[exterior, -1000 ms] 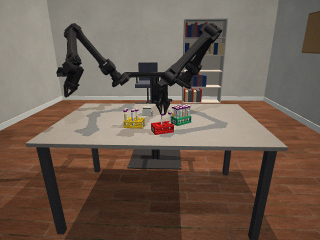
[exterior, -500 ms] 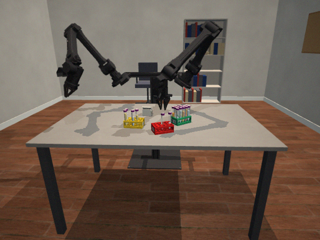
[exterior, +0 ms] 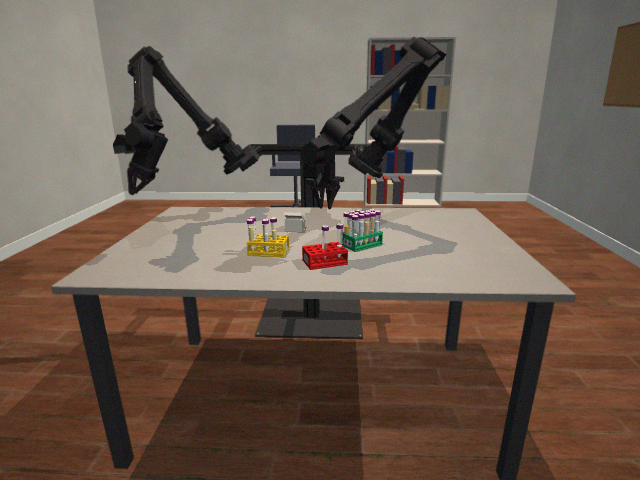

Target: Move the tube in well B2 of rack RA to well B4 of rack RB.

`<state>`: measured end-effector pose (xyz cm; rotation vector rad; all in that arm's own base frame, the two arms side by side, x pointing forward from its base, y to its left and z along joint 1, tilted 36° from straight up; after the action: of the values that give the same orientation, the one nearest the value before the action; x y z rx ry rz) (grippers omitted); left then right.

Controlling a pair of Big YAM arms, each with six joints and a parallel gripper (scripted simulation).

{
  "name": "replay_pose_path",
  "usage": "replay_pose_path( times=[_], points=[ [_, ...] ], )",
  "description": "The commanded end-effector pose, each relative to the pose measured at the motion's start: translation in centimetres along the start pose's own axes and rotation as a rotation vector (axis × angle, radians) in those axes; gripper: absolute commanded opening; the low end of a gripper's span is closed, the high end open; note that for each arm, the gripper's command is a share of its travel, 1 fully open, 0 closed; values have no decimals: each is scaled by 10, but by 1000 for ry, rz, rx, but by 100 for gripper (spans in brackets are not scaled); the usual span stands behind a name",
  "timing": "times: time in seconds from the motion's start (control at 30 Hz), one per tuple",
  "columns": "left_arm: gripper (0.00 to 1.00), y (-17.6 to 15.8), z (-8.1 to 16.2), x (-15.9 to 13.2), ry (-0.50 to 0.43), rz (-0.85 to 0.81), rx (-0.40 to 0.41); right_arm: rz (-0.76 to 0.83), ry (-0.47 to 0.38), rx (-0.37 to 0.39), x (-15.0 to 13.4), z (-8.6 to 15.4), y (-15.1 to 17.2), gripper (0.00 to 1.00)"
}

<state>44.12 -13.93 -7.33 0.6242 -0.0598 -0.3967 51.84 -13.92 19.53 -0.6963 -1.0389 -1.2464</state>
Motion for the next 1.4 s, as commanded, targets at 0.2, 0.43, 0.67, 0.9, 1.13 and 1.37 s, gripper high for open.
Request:
replay_pose_path(
  times=[0.2, 0.43, 0.67, 0.9, 1.13, 1.37],
  points=[
    [30, -39, 11, -41, -12, 269, -3, -24, -7, 15, 10, 5, 8, 30],
    [30, -57, 18, -63, -24, 277, -6, -24, -7, 15, 10, 5, 8, 30],
    [30, -22, 10, -90, -3, 283, -4, -24, -7, 15, 10, 5, 8, 30],
    [30, 2, 10, -122, -2, 282, -3, -24, -7, 15, 10, 5, 8, 30],
    [30, 17, 9, -143, -2, 281, -2, -24, -7, 15, 10, 5, 8, 30],
    [30, 39, 9, -173, -1, 280, -1, -24, -7, 15, 10, 5, 8, 30]
  ],
)
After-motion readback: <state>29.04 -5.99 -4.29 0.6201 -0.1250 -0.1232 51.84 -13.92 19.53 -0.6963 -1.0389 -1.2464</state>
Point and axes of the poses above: on each arm, the point where the finger pads meet when closed, its own z axis back along the fingers, its own y axis across the jaws, x = y × z, the point moved 2 cm from there along z, back along the fingers, and after that the axes turned 3 degrees about z, right-handed, at the moved point
